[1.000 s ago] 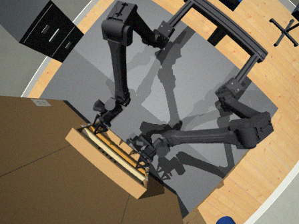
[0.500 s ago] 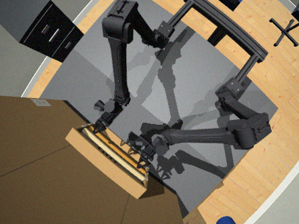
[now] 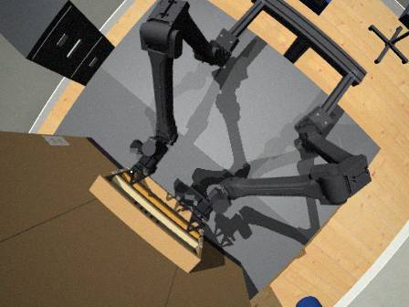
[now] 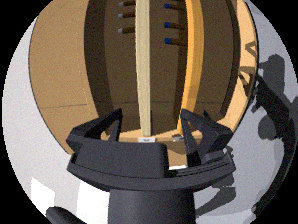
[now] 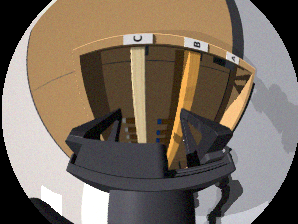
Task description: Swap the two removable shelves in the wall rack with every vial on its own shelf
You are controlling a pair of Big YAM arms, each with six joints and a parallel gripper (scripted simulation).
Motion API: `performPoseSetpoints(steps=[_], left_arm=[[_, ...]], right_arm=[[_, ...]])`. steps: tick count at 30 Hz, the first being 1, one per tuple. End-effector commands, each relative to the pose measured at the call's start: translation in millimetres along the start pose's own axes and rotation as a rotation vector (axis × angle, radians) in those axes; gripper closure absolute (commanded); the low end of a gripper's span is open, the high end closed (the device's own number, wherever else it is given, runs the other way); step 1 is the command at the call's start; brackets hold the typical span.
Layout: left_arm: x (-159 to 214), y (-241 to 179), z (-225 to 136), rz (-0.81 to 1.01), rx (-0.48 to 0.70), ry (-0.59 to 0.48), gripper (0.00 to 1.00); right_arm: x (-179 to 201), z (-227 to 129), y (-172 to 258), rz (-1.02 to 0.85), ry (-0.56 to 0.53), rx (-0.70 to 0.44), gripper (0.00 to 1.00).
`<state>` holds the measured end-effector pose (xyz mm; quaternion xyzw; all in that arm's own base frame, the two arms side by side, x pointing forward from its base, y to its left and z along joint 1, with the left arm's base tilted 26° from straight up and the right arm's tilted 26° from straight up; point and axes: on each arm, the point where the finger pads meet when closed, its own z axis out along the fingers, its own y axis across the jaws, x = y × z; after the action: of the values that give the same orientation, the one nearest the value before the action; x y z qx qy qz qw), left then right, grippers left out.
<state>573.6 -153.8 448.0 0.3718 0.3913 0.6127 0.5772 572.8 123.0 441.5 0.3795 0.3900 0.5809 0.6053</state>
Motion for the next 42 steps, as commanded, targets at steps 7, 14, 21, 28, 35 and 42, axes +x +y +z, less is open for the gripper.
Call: performPoseSetpoints(steps=[7, 14, 21, 28, 35, 42], left_arm=[[2, 19, 32, -0.015, -0.031, 0.011, 0.16], [1, 19, 39, -0.018, -0.031, 0.009, 0.16], [2, 20, 50, -0.017, -0.032, 0.011, 0.16], [1, 20, 60, -0.018, -0.032, 0.009, 0.16], [1, 20, 68, -0.018, -0.033, 0.009, 0.16], [3, 21, 79, -0.017, -0.033, 0.011, 0.16]], right_arm=[[-6, 36, 23, 0.023, -0.016, -0.042, 0.16], [-6, 44, 26, 0.02, -0.015, -0.042, 0.16], [-6, 54, 27, 0.022, -0.015, -0.042, 0.16], [-6, 65, 27, 0.022, -0.015, -0.043, 0.16], [-6, 72, 28, 0.021, -0.015, -0.043, 0.16], [-6, 83, 27, 0.022, -0.015, -0.042, 0.16]])
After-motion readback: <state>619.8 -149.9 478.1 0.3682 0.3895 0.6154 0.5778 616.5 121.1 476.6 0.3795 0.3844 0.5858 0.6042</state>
